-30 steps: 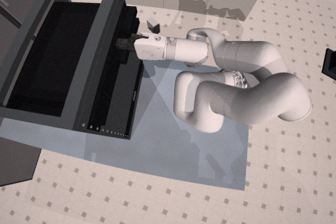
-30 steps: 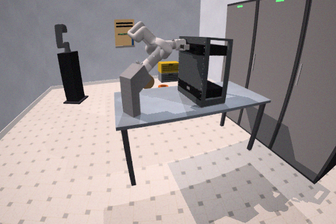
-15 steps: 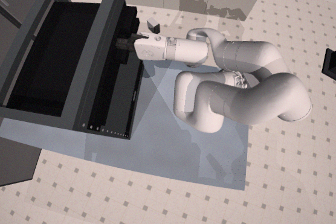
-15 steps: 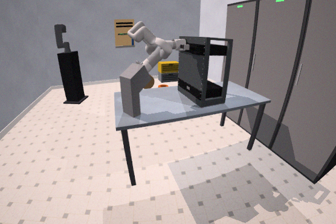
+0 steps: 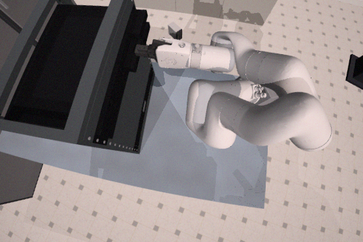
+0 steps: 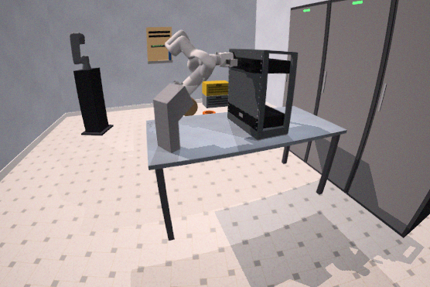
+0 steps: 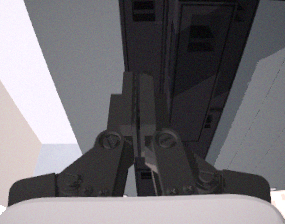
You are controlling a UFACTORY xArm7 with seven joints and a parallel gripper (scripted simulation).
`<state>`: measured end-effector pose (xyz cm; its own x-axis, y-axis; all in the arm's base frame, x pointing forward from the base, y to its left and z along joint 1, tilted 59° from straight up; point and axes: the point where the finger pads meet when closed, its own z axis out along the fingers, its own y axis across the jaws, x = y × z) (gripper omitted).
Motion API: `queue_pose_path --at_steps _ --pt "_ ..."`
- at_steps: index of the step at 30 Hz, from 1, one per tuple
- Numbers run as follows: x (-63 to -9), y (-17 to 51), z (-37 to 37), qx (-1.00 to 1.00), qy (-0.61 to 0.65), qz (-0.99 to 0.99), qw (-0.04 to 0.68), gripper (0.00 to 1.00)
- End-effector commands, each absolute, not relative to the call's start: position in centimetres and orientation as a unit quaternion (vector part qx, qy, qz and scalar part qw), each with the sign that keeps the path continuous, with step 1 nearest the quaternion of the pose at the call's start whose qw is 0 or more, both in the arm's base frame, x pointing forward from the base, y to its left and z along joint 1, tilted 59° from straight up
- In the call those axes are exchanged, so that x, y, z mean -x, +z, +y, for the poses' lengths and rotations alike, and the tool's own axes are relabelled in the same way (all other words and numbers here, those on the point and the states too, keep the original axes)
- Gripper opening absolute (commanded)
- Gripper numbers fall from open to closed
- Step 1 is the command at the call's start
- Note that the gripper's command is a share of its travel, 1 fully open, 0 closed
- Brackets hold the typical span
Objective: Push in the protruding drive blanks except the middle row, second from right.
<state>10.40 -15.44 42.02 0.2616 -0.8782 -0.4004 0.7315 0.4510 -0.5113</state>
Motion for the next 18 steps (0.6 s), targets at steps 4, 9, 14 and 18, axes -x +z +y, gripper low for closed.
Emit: queue_pose_path --at_steps 4,9,14,18 --pt "-7.2 38.0 -14.5 0.112 -0.512 0.329 0.785 0.00" --pt "-6.7 37.4 -14.3 0.112 -0.512 0.329 0.785 0.00" --pt "-6.7 37.4 -14.3 0.112 -0.512 0.329 0.785 0.00" --pt "-6.9 37.2 -14.5 0.112 -0.512 0.329 0.785 0.00"
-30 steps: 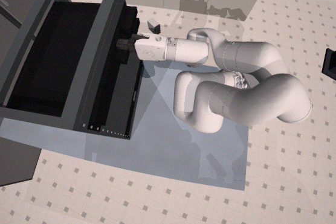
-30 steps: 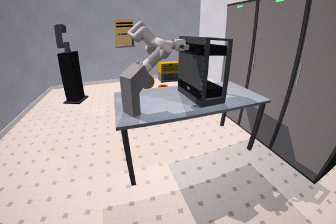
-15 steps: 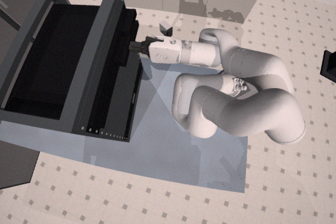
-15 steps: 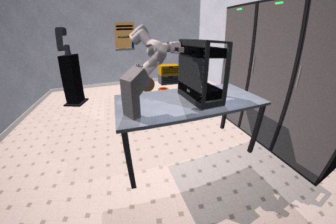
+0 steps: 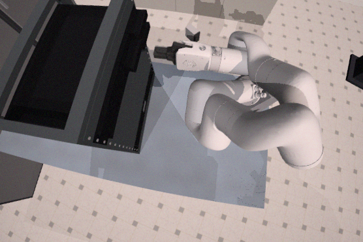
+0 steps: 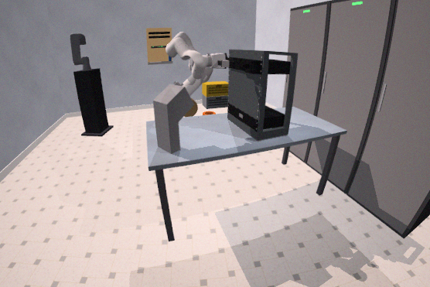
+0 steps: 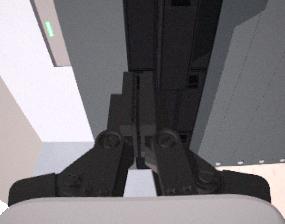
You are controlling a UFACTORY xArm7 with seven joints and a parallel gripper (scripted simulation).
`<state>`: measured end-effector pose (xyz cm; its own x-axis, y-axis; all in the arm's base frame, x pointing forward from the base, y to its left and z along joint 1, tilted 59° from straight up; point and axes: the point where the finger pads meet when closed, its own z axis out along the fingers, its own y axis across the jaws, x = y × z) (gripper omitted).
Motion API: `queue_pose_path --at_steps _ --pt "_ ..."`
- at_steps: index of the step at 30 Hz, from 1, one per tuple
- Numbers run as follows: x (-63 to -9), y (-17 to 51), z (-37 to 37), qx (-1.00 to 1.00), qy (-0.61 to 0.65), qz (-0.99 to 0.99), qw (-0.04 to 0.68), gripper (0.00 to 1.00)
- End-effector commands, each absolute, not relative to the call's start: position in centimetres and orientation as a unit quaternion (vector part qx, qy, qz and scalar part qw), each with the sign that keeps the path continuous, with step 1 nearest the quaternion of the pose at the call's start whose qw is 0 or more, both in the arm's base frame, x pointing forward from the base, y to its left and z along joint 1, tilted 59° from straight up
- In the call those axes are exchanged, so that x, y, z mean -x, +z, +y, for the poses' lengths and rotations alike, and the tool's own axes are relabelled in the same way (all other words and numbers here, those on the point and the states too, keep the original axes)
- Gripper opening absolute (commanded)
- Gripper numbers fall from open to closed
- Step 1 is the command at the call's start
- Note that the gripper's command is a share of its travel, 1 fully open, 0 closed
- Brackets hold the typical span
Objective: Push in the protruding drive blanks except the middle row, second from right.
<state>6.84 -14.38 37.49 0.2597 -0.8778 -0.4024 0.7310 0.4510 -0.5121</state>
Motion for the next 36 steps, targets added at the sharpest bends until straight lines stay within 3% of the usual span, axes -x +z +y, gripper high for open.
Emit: queue_pose_path --at_steps 1,36 --pt "-7.0 37.1 -14.6 0.112 -0.512 0.329 0.785 0.00" --pt "-13.3 29.1 -21.0 0.112 -0.512 0.329 0.785 0.00"
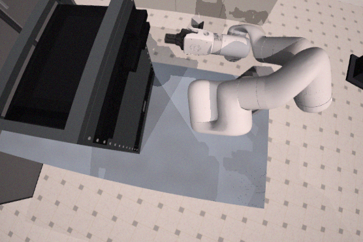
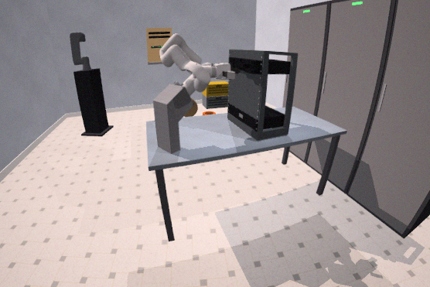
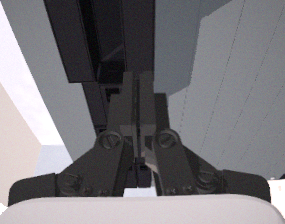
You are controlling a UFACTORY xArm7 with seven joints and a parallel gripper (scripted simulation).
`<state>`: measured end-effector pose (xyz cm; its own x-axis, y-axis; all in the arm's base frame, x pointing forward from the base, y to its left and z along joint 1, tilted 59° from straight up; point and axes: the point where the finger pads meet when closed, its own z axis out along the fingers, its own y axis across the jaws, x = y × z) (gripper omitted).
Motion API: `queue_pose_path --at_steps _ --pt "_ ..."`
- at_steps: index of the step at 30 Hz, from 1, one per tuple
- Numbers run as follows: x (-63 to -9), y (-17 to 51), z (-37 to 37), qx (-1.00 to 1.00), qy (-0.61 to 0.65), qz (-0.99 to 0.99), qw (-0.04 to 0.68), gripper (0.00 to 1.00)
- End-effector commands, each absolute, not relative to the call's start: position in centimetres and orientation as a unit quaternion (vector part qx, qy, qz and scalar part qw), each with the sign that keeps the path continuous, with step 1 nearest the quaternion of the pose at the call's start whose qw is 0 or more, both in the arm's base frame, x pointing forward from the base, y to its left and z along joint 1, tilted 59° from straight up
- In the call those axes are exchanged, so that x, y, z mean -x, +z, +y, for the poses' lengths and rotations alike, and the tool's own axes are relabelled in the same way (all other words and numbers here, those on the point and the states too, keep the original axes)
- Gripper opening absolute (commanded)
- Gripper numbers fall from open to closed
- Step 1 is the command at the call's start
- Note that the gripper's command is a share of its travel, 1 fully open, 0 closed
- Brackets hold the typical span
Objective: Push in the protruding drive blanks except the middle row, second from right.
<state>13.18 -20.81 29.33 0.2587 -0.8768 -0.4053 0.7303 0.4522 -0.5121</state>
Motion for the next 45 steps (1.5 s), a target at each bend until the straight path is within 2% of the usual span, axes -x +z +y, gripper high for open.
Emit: queue_pose_path --at_steps 1,17,45 --pt "-13.3 29.2 -21.0 0.112 -0.512 0.329 0.785 0.00" --pt "-16.7 33.2 -21.9 0.112 -0.512 0.329 0.785 0.00" --pt "-17.2 34.0 -22.2 0.112 -0.512 0.329 0.785 0.00"
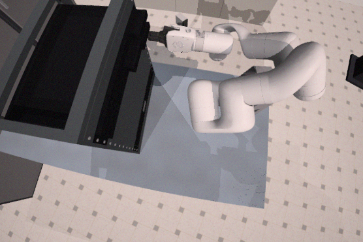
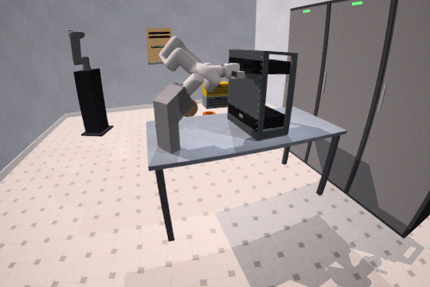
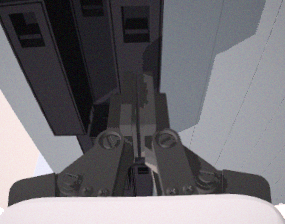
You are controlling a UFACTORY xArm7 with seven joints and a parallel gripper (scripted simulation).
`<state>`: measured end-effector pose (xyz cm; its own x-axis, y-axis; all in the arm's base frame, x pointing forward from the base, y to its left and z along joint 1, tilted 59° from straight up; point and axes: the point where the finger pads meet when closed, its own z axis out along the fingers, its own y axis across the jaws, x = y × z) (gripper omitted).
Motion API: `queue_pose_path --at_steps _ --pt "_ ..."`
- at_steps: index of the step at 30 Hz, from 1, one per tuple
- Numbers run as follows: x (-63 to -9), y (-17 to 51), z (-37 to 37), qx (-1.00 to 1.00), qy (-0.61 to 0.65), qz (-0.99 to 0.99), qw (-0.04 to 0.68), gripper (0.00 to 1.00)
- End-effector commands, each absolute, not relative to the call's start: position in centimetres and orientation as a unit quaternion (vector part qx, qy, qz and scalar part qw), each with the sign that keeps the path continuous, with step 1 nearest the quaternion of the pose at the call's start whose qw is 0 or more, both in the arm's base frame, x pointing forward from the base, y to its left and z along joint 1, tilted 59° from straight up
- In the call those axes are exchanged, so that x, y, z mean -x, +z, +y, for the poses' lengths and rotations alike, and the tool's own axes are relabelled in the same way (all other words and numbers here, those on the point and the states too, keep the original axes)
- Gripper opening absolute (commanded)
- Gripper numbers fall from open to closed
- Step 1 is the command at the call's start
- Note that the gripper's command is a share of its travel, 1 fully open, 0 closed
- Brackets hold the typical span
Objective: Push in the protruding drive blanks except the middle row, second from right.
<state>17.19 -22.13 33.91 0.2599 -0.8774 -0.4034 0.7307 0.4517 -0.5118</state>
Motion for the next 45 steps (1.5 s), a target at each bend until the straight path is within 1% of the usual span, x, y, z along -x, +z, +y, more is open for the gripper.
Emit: queue_pose_path --at_steps 1,45 --pt "-17.2 34.0 -22.2 0.112 -0.512 0.329 0.785 0.00" --pt "-18.5 35.5 -22.5 0.112 -0.512 0.329 0.785 0.00"
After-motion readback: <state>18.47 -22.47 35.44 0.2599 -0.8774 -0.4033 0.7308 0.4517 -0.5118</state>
